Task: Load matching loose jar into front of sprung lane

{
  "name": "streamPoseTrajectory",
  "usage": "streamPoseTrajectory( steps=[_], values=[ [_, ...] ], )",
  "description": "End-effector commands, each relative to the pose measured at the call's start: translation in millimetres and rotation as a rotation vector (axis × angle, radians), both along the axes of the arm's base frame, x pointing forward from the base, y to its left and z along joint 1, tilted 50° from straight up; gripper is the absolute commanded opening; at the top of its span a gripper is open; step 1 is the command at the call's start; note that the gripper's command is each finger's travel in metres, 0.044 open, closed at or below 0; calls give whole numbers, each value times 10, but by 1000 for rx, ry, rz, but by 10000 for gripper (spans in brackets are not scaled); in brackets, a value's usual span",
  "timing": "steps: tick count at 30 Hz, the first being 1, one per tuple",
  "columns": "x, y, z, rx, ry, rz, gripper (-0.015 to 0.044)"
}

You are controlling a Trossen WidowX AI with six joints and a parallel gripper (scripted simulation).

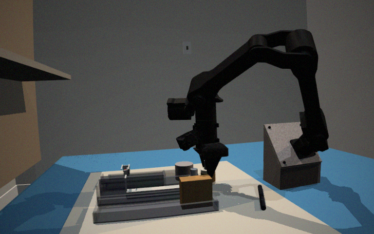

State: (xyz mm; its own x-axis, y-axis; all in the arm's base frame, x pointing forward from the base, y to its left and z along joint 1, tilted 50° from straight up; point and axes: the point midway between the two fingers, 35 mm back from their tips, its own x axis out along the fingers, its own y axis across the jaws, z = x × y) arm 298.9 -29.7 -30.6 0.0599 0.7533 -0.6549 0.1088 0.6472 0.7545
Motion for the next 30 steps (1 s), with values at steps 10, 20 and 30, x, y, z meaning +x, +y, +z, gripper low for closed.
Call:
streamPoseTrajectory(
  steps=[10,20,30],
  values=[
    [106,-19,18,1,-20,-7,0],
    [142,-23,21,1,-20,-7,0],
    [179,-27,24,1,-20,-7,0]
  ],
)
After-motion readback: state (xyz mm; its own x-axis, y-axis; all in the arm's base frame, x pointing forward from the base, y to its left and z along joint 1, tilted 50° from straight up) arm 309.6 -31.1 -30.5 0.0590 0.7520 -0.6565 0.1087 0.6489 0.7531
